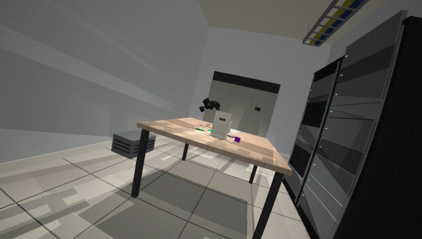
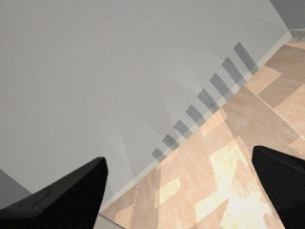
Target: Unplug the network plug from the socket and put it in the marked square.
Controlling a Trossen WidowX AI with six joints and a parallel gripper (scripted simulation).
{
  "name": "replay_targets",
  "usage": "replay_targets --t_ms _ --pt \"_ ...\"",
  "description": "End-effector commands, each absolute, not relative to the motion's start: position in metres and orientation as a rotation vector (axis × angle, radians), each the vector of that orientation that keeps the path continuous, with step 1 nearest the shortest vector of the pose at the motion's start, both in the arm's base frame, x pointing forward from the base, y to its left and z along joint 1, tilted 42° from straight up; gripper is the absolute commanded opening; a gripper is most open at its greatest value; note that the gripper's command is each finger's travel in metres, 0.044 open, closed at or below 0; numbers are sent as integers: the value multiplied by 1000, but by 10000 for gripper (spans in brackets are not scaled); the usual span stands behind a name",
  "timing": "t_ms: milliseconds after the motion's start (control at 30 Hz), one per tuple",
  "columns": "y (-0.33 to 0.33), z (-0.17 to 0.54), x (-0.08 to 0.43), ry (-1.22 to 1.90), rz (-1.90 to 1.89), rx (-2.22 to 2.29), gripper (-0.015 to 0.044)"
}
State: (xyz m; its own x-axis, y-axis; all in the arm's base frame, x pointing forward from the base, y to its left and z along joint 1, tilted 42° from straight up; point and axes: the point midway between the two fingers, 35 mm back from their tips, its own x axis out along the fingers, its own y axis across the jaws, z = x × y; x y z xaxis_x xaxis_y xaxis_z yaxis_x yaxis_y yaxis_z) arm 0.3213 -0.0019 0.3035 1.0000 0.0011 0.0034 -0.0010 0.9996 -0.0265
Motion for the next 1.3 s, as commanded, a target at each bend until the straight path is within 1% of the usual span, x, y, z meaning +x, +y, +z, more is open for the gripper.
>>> replay_targets --t_ms 0,267,300,533,833,1267 --pt "-1 303 322 -3 2 -23 374" --pt "16 267 343 29 53 117 164" --pt "19 262 345 33 59 136 156" --pt "35 239 352 51 113 180 156" --pt "58 194 358 106 164 345 156" --pt "87 133 348 205 209 601 156"
